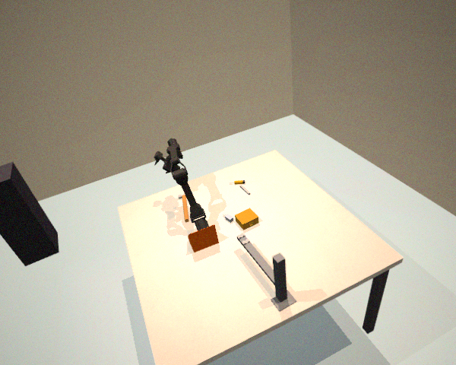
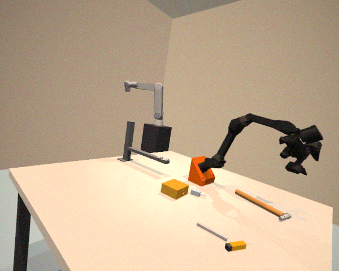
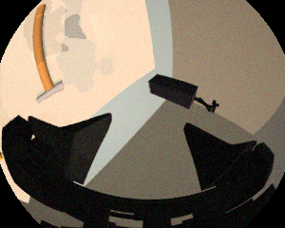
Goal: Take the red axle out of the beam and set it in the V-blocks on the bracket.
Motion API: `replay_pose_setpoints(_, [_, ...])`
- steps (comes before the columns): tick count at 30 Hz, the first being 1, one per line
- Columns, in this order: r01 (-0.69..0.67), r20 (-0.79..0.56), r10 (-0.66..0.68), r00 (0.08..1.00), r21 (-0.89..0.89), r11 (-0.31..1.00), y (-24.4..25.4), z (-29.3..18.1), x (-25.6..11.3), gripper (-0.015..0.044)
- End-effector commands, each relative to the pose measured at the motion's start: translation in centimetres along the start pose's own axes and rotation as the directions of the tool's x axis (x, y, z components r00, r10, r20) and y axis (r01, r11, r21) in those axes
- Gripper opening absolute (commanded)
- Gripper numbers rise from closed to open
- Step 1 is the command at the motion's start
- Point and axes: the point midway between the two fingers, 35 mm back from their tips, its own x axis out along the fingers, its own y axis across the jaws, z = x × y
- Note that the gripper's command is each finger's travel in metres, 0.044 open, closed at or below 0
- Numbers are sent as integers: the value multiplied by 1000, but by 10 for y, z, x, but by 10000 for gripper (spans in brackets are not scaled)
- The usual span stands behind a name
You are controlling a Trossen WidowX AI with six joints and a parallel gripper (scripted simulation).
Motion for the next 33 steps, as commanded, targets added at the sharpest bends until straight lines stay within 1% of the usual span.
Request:
replay_pose_setpoints(1, [-110, -47, 120, 992, 176, 978, 40, -12, 2, 440])
replay_pose_setpoints(3, [-154, -58, 182, 982, 319, 935, 64, -16, 1, 440])
replay_pose_setpoints(5, [-191, -73, 259, 963, 493, 849, 94, -20, -3, 440])
replay_pose_setpoints(7, [-200, -81, 343, 936, 679, 707, 129, -23, -11, 440])
replay_pose_setpoints(8, [-188, -81, 382, 921, 766, 615, 146, -24, -16, 440])
replay_pose_setpoints(10, [-130, -83, 460, 884, 902, 413, 179, -23, -30, 440])
replay_pose_setpoints(12, [-30, -73, 528, 846, 983, 183, 212, -20, -46, 440])
replay_pose_setpoints(14, [81, -62, 579, 813, 997, -8, 238, -15, -61, 440])
replay_pose_setpoints(16, [203, -48, 622, 782, 962, -180, 260, -8, -76, 440])
replay_pose_setpoints(18, [329, -33, 659, 751, 885, -331, 281, 0, -92, 440])
replay_pose_setpoints(21, [511, -8, 707, 707, 697, -503, 308, 16, -117, 440])
replay_pose_setpoints(23, [621, 12, 733, 680, 521, -585, 324, 28, -135, 440])
replay_pose_setpoints(25, [708, 32, 754, 656, 319, -630, 338, 42, -152, 440])
replay_pose_setpoints(27, [765, 52, 771, 635, 98, -637, 351, 57, -168, 440])
replay_pose_setpoints(29, [784, 71, 783, 618, -130, -607, 361, 74, -184, 440])
replay_pose_setpoints(31, [763, 88, 792, 604, -352, -542, 369, 91, -199, 440])
replay_pose_setpoints(33, [701, 104, 798, 593, -555, -448, 375, 109, -212, 440])
